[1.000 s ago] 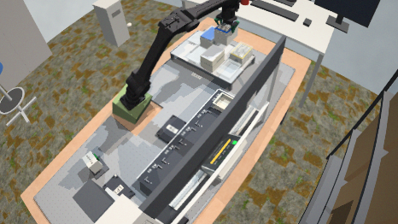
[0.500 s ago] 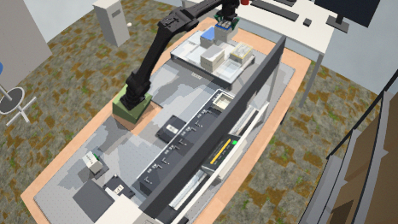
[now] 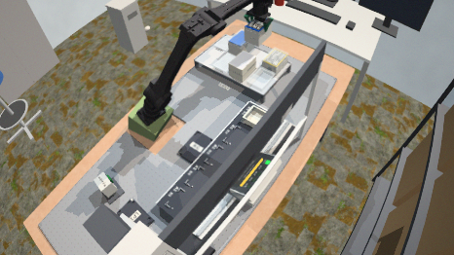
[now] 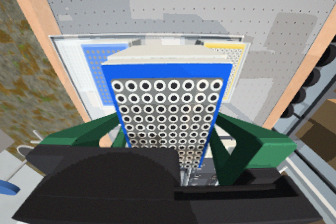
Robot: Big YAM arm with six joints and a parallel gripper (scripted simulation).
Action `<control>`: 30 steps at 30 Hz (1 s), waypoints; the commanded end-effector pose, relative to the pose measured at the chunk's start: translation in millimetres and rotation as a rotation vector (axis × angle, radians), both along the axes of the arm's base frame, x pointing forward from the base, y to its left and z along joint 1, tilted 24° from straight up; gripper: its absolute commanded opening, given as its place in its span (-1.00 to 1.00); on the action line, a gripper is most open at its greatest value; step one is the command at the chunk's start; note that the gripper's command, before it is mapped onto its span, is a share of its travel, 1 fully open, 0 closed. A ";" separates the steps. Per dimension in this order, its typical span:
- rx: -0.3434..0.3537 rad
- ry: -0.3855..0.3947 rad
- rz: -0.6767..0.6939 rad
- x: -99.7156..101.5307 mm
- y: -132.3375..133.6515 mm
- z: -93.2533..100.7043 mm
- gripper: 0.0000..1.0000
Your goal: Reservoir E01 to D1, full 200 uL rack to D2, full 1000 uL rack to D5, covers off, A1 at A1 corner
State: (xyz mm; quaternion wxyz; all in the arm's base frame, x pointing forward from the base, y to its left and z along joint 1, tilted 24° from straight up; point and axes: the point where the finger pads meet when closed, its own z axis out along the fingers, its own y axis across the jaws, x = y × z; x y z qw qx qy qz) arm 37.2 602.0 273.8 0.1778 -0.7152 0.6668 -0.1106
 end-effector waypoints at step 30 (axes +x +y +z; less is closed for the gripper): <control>0.052 0.000 -0.004 16.9 -115.3 11.1 -1.00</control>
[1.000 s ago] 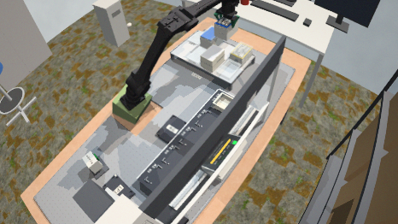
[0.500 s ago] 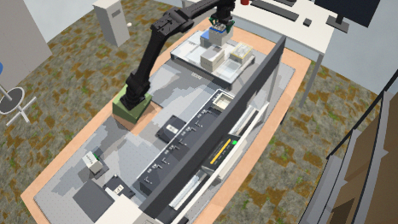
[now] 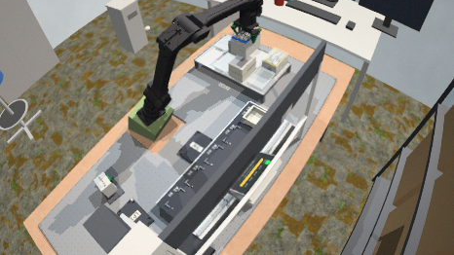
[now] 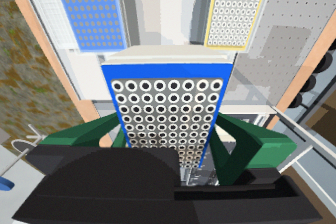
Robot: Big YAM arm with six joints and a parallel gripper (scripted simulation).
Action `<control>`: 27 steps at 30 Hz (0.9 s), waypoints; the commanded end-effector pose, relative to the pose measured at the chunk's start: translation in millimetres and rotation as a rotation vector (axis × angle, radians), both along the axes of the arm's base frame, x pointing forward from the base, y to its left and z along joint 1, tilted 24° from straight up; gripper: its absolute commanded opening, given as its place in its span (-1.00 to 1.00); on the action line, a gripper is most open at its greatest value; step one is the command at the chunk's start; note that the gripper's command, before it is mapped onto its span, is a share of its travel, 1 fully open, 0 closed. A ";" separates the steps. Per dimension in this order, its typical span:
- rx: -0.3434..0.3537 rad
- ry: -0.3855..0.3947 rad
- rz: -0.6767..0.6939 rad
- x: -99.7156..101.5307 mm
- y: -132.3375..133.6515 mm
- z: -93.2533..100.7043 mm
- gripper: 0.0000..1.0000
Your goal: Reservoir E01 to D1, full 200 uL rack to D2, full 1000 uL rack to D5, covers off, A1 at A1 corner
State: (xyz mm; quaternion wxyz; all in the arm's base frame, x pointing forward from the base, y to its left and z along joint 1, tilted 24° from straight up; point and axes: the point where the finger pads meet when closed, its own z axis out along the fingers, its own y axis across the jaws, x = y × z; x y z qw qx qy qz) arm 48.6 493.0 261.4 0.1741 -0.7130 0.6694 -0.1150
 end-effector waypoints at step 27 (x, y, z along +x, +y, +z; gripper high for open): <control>0.040 0.001 0.004 16.7 -122.6 8.8 -1.00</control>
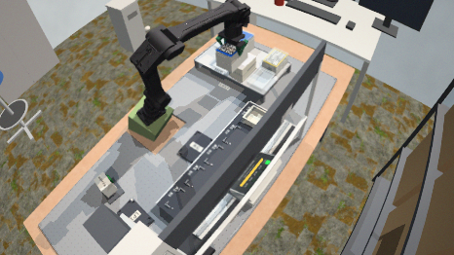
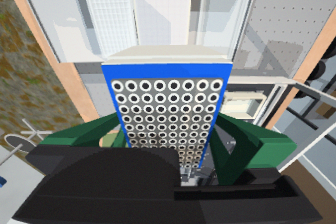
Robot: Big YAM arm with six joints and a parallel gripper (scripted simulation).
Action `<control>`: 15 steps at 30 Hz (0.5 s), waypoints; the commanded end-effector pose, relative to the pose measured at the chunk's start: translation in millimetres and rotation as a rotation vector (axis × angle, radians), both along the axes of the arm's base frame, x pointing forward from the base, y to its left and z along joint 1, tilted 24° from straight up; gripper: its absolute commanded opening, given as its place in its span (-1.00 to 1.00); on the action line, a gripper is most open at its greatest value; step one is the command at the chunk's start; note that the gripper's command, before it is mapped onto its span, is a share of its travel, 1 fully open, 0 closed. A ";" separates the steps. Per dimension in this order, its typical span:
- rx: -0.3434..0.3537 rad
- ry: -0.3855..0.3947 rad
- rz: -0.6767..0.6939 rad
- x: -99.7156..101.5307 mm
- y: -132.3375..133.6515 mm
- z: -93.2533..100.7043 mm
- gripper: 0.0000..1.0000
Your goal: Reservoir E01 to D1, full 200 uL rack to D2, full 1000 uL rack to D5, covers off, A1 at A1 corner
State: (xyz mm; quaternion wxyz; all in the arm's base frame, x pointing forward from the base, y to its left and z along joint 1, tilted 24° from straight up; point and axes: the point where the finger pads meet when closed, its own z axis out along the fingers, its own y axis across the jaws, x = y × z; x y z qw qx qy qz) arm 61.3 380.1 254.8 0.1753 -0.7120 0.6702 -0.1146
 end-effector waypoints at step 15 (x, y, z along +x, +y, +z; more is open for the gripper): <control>0.096 0.001 0.007 13.7 -48.7 35.6 -1.00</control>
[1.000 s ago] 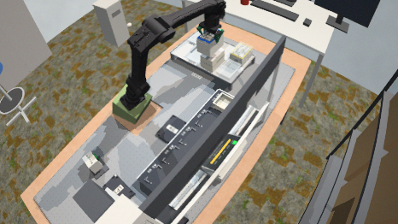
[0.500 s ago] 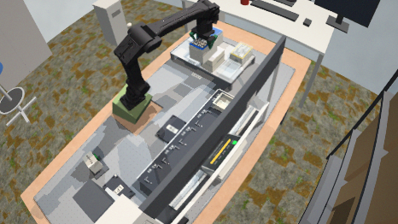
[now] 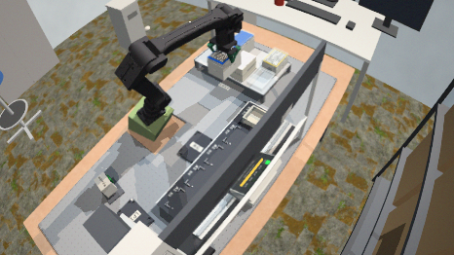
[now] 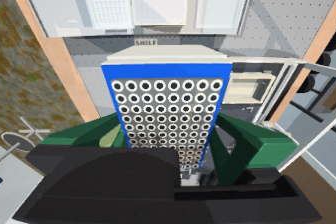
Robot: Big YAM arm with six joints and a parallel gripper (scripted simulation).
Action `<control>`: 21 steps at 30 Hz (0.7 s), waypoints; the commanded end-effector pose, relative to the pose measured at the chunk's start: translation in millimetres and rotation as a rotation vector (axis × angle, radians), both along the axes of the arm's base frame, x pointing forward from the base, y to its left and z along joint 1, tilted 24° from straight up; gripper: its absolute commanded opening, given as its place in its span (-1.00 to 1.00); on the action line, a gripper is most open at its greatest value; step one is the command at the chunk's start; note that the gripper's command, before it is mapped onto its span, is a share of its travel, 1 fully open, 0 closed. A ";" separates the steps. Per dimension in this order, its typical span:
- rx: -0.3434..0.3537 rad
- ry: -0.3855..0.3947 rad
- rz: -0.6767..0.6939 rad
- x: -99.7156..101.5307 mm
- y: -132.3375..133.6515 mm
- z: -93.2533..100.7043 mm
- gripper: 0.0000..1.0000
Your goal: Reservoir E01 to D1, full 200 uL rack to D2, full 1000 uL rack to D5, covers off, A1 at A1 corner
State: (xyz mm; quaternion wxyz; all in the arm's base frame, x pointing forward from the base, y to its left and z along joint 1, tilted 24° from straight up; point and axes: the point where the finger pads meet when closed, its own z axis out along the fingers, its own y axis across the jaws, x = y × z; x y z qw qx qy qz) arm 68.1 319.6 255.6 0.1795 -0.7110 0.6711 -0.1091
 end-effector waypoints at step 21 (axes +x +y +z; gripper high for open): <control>0.085 0.003 -0.079 51.6 11.4 43.3 -1.00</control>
